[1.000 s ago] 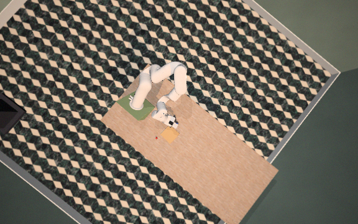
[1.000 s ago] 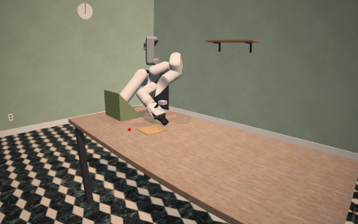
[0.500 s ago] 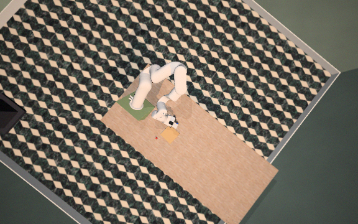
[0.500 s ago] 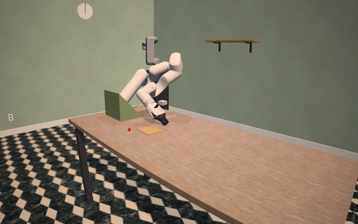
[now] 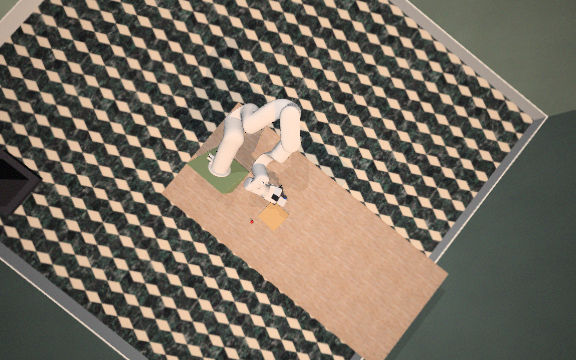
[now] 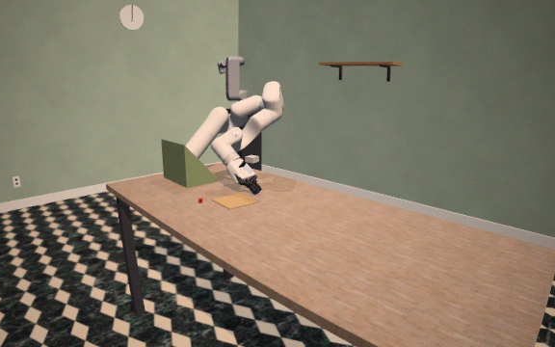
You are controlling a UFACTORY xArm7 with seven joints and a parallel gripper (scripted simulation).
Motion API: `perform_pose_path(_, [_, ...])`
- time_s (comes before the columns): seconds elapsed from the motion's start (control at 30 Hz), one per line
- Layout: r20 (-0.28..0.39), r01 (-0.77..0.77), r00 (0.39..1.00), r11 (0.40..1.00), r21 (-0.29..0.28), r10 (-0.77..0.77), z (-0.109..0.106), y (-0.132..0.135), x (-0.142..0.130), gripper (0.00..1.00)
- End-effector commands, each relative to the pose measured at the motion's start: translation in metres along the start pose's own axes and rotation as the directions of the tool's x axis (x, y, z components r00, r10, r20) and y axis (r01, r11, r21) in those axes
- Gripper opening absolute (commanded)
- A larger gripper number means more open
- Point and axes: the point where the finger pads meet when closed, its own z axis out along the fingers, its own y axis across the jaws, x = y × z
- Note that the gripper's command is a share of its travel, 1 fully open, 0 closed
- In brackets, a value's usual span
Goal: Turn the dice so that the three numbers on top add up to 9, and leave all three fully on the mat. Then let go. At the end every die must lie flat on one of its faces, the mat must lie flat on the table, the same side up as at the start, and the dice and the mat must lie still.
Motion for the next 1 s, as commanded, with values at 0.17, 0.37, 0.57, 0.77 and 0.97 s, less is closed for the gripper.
perform_pose_path(0.17, [-0.003, 0.0, 1.0, 1.0, -0.002, 0.0, -0.0004, 0.0007, 0.0014, 0.11])
perform_pose_path(0.37, [-0.003, 0.0, 1.0, 1.0, -0.002, 0.0, -0.0004, 0.0007, 0.0014, 0.19])
perform_pose_path(0.57, [-0.003, 0.0, 1.0, 1.0, -0.002, 0.0, -0.0004, 0.0007, 0.0014, 0.27])
perform_pose_path(0.77, [-0.003, 0.0, 1.0, 1.0, -0.002, 0.0, -0.0004, 0.0007, 0.0014, 0.31])
perform_pose_path(0.97, [-0.003, 0.0, 1.0, 1.0, -0.002, 0.0, -0.0004, 0.0007, 0.0014, 0.31])
